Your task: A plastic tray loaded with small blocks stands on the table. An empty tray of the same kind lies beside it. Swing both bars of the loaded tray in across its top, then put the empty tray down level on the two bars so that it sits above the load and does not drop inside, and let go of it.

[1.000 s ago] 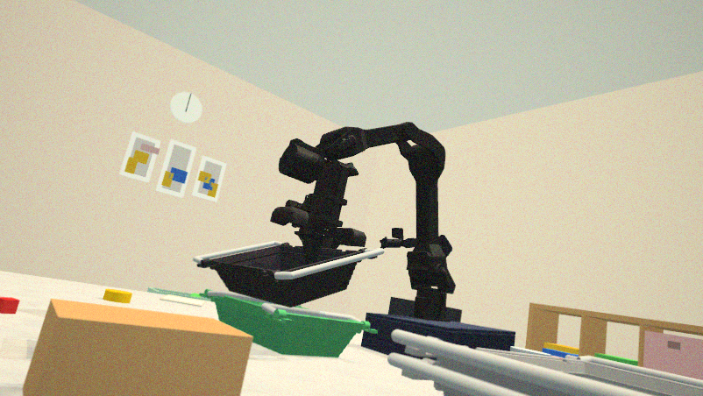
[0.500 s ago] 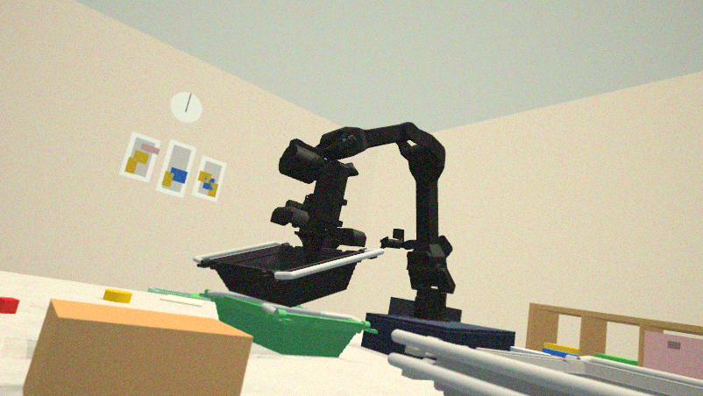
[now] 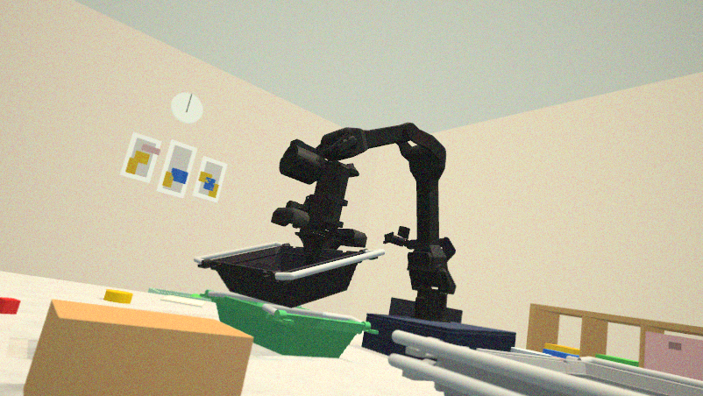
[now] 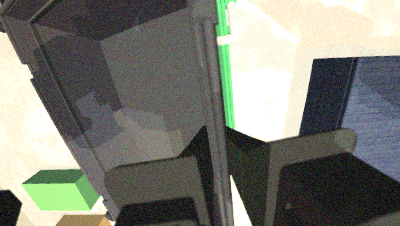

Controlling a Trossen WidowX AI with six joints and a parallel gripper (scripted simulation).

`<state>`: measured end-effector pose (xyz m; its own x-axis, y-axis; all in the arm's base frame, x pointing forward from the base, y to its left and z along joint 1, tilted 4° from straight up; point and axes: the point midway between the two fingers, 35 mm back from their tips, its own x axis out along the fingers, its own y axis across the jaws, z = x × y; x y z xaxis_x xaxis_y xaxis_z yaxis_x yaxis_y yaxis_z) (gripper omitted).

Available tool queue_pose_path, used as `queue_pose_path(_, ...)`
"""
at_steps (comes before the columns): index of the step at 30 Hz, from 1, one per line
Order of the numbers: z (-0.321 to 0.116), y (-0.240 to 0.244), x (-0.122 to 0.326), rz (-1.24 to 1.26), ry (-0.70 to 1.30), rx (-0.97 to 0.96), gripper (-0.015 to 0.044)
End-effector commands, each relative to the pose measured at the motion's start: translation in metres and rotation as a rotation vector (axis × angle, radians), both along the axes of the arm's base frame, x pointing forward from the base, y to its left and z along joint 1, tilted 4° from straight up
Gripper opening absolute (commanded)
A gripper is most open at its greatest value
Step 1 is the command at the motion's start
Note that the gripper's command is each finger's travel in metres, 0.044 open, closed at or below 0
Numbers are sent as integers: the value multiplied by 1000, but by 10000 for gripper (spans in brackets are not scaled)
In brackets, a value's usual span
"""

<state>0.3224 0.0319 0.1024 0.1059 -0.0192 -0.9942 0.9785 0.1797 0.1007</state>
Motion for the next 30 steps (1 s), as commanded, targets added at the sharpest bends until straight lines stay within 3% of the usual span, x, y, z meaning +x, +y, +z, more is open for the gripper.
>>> queue_pose_path(1, -3, -1, -3, 1, 8, -1, 0)
queue_pose_path(30, -10, -2, -9, 3, 20, -4, 0)
